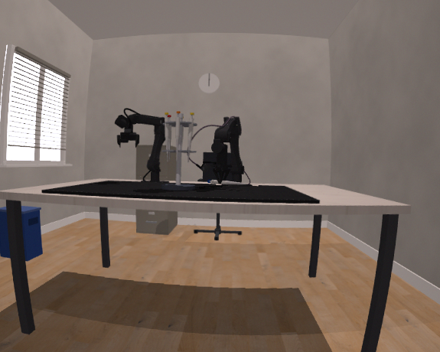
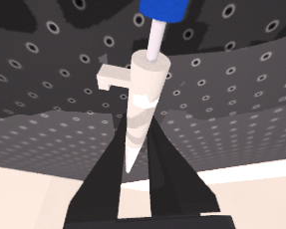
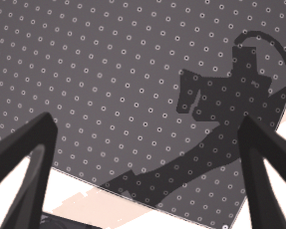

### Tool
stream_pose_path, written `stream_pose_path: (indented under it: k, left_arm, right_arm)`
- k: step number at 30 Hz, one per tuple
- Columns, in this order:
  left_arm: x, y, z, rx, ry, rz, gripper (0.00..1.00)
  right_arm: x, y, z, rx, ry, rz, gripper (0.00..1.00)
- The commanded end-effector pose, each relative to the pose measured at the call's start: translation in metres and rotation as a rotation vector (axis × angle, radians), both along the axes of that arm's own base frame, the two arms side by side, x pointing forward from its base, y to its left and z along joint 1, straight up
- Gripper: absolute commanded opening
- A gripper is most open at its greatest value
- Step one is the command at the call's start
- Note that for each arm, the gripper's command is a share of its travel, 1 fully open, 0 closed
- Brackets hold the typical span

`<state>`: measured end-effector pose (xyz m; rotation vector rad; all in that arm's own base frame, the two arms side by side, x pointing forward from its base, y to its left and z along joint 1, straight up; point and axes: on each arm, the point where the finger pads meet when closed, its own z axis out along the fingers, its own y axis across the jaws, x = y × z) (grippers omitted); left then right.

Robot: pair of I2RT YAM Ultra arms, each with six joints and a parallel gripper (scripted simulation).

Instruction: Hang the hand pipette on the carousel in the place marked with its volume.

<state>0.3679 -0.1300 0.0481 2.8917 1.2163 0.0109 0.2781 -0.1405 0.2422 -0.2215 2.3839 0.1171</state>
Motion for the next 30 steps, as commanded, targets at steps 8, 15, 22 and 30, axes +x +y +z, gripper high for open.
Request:
stream_pose_path:
  k: [8, 15, 22, 30]
  left_arm:
    - [0.001, -0.003, 0.038, -0.016, -0.027, -0.005, 0.12]
    - [0.0, -0.003, 0.052, -0.016, -0.027, -0.005, 0.12]
    - [0.0, -0.003, 0.066, -0.016, -0.027, -0.005, 0.12]
    - [-0.001, -0.003, 0.078, -0.016, -0.027, -0.005, 0.12]
  right_arm:
    - [0.004, -0.004, 0.011, -0.022, -0.047, 0.005, 1.0]
    - [0.004, -0.004, 0.011, -0.022, -0.047, 0.005, 1.0]
    - [0.004, -0.004, 0.011, -0.022, -0.047, 0.005, 1.0]
    - [0.004, -0.004, 0.011, -0.022, -0.047, 0.005, 1.0]
